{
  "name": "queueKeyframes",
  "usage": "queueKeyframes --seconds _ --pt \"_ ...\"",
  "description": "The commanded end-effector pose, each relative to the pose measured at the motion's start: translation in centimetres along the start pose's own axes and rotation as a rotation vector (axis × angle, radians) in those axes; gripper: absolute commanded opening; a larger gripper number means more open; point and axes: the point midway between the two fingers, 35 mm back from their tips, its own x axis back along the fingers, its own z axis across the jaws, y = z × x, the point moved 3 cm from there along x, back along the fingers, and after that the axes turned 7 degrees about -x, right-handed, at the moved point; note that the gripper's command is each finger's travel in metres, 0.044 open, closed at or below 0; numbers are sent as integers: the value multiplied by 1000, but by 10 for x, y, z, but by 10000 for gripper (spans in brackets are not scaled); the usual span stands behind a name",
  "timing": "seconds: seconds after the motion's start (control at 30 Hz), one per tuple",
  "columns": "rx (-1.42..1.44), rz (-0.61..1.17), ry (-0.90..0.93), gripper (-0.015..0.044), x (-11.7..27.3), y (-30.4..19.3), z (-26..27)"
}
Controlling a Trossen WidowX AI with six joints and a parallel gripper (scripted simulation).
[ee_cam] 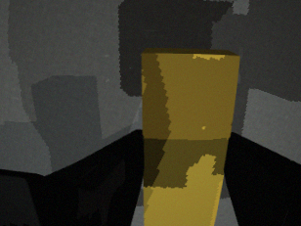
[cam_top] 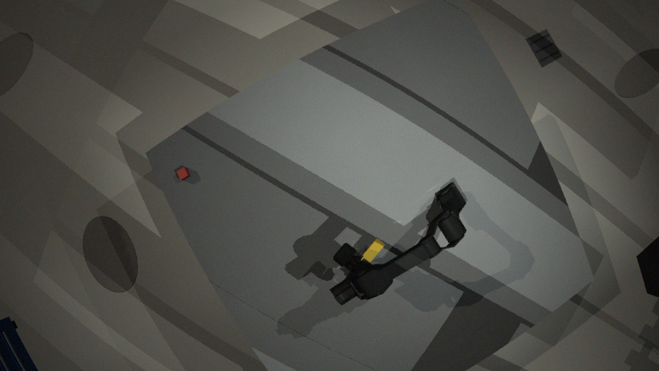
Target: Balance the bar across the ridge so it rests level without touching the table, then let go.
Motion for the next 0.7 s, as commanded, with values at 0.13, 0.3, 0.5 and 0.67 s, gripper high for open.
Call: queueKeyframes --seconds 0.13,0.3,0.5,0.67 --pt "2 4 5 0 -1 -1 1" --pt "2 4 5 0 -1 -1 1" --pt "2 4 5 0 -1 -1 1" --pt "2 4 5 0 -2 -1 1"
